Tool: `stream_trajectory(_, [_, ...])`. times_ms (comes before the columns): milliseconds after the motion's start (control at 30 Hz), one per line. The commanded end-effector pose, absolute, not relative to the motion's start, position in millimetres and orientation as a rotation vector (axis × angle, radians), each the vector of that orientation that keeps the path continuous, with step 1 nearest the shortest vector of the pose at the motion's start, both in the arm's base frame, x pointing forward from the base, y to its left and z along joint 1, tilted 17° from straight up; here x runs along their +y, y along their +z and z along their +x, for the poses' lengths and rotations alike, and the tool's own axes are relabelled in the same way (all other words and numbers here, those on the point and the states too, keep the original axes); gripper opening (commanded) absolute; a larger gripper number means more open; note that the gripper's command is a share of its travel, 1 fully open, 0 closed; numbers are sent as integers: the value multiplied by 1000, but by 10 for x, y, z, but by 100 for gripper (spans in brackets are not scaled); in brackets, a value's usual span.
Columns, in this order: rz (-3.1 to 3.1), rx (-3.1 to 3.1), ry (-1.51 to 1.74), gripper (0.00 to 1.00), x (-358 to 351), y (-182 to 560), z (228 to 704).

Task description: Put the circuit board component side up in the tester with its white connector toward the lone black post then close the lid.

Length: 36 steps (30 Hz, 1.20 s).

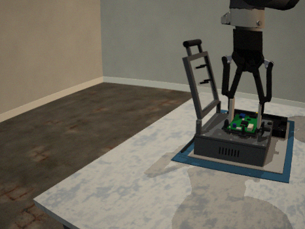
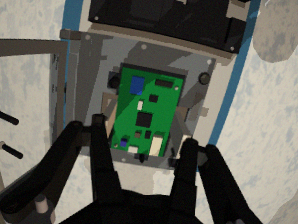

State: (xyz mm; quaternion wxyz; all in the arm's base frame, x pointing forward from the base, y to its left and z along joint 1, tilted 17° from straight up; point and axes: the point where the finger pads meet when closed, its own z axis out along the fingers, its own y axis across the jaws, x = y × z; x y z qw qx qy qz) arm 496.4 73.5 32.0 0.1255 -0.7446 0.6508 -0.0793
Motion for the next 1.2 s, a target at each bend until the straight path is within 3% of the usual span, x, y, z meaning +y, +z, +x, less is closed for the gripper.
stream_trajectory(0, [-2172,1891,-234,46,726,310,4974])
stream_trajectory(233, [-2172,1891,-234,46,726,308,4974])
stream_trajectory(267, [-2172,1891,-234,58,726,308,4974])
stream_trajectory(1167, [-2172,1891,-234,58,726,308,4974])
